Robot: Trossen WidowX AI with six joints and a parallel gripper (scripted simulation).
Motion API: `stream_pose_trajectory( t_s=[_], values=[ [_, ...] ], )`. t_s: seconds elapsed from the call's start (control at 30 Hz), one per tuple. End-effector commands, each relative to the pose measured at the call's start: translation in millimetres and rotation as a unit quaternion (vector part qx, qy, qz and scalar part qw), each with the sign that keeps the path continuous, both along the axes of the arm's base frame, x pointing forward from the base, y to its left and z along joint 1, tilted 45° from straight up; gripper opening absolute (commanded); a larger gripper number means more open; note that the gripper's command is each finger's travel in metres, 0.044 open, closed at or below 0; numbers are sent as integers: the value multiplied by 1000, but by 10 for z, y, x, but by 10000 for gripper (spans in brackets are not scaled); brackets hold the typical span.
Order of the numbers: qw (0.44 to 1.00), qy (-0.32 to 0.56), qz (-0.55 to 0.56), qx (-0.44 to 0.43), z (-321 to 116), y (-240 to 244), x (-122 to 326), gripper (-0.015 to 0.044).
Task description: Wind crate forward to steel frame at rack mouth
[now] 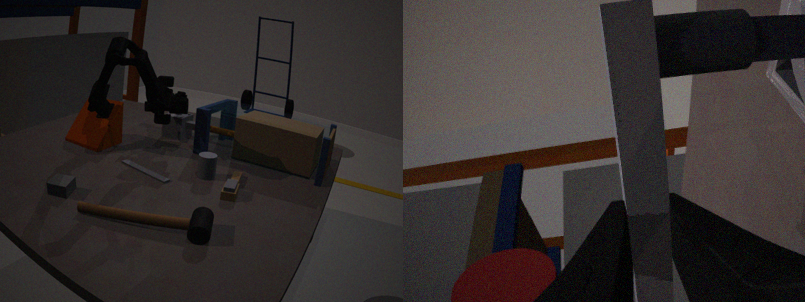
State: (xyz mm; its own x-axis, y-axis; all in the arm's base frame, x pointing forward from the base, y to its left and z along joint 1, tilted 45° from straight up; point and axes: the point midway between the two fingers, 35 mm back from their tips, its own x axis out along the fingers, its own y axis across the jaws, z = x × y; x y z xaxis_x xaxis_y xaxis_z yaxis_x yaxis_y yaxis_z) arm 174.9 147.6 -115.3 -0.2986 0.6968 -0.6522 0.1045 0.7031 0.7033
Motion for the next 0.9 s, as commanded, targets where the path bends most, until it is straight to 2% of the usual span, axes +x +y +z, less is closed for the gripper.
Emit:
stream_pose_trajectory(
  t_s=[0.0,0.87],
  values=[
    [1000,-1,1,3,-36,-31,-3,0],
    [1000,0,2,3,-28,-139,24,0]
  ],
)
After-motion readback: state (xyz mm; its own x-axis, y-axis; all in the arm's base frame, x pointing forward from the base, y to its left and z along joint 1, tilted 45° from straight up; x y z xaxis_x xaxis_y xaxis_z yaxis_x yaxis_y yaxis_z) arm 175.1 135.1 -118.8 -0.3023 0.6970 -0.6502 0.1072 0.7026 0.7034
